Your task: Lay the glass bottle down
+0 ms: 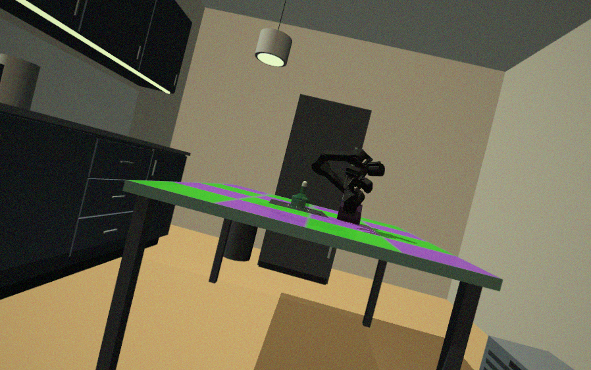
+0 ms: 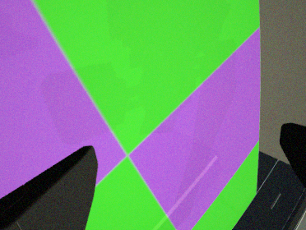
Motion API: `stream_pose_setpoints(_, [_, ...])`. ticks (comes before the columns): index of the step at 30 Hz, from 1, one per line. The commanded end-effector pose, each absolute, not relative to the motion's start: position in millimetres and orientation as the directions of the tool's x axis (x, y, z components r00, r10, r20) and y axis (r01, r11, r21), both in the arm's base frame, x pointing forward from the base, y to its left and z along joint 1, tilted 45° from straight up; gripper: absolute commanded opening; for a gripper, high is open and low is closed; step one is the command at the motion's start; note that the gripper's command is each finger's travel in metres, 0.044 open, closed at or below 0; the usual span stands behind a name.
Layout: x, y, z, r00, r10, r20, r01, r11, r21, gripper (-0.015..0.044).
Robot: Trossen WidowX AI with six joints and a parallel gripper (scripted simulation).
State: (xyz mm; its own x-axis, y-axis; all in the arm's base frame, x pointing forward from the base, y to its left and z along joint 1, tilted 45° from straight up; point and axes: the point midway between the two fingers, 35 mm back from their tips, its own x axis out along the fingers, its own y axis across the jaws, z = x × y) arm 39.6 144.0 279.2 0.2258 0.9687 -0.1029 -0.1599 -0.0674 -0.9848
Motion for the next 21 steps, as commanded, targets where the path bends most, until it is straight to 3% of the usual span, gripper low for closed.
stream_pose_setpoints(1, [39.9,143.9,278.7,0.231,0.967,-0.108,-0.156,-0.072,-0.985,0.0426])
stream_pose_setpoints(12, [54.0,136.1,248.6,0.476,0.797,-0.371,-0.063,-0.389,-0.919,0.0440])
stream_pose_setpoints(21, [69.7,125.2,217.9,0.593,0.511,-0.623,-0.179,-0.670,-0.720,0.0440])
